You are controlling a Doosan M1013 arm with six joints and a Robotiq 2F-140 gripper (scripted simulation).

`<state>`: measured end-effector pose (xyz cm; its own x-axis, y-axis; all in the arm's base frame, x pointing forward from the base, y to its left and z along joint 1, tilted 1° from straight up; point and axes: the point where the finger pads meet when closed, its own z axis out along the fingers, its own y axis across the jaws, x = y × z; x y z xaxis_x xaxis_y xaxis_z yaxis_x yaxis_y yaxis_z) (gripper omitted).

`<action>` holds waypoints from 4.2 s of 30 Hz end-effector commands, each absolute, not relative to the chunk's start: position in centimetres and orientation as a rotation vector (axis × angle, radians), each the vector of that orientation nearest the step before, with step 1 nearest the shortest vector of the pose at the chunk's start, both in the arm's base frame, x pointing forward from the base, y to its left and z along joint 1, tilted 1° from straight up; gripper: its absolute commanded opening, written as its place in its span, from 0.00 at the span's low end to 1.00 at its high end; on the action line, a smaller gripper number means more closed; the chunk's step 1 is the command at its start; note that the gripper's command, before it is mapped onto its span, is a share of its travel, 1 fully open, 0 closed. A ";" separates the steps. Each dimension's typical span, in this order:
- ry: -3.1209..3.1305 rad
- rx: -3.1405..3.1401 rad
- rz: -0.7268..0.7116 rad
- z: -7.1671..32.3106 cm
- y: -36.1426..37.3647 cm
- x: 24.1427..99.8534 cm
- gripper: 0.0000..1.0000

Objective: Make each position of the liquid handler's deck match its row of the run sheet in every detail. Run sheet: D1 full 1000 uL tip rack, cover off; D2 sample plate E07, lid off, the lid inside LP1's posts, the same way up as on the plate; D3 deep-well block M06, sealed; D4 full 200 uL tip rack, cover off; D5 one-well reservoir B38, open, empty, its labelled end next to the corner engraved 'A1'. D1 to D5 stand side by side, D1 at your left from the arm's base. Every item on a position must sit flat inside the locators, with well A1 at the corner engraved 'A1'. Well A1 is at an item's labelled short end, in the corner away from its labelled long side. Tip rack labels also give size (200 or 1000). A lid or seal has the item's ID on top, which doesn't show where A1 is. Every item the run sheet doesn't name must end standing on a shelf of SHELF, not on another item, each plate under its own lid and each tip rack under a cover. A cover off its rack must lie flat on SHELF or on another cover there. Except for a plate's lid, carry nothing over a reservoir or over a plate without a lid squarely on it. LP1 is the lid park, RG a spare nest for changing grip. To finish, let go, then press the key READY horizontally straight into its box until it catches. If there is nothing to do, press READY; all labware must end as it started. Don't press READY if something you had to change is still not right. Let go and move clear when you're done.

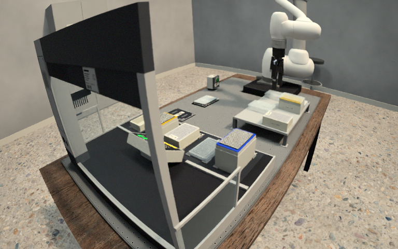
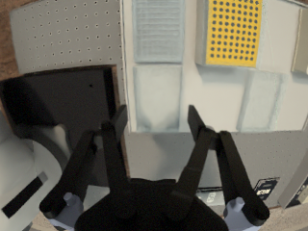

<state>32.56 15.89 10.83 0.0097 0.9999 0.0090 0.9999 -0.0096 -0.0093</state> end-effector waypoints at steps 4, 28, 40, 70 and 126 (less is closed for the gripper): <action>-2.201 -2.223 -0.001 11.7 15.9 32.6 0.67; -2.201 -2.223 -0.001 15.4 15.9 32.6 0.67; -2.201 -2.223 -0.001 17.1 15.9 32.7 0.67; -2.201 -2.223 -0.001 21.4 15.8 32.7 0.67; -1.690 -2.633 0.003 26.1 15.8 43.2 0.10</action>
